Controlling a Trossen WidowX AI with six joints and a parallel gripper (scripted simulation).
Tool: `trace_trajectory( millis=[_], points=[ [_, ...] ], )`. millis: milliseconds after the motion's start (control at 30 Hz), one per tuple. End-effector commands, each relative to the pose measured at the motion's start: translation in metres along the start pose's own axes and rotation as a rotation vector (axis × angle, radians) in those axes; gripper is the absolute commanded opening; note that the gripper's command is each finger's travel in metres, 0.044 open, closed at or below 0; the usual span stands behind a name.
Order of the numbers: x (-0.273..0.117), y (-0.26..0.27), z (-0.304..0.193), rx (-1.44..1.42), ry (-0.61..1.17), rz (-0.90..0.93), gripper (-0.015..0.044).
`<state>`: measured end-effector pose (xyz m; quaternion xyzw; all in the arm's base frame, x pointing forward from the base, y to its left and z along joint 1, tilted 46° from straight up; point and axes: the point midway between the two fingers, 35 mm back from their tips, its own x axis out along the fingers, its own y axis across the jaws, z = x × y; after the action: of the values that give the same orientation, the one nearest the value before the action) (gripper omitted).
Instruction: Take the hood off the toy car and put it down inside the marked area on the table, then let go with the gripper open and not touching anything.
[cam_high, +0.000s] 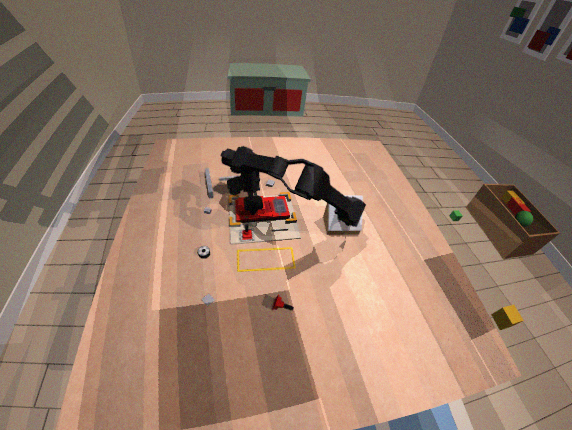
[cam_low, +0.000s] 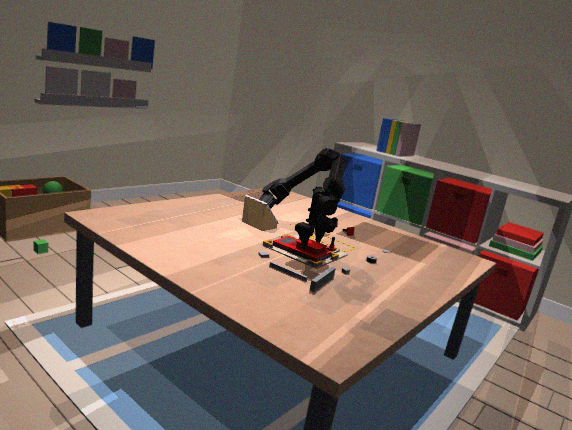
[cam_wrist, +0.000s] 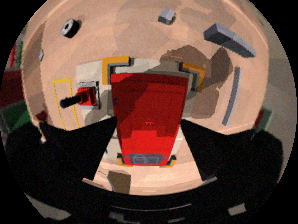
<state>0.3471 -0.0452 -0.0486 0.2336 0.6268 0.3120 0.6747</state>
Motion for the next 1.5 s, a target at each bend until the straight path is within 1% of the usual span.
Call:
trace_trajectory(
  millis=[0,133,433,767,800,1467],
  points=[
    [0.003,0.001,0.0,0.005,-0.003,0.005,0.044],
    [0.0,0.0,0.0,0.0,0.0,0.0,0.0335],
    [0.0,0.0,0.0,0.0,0.0,0.0,0.0275],
    [-0.004,0.0,0.0,0.0,0.0,0.0,0.0012],
    [-0.005,0.0,0.0,0.0,0.0,0.0,0.0],
    [-0.018,0.0,0.0,0.001,0.0,-0.001,0.0]
  ],
)
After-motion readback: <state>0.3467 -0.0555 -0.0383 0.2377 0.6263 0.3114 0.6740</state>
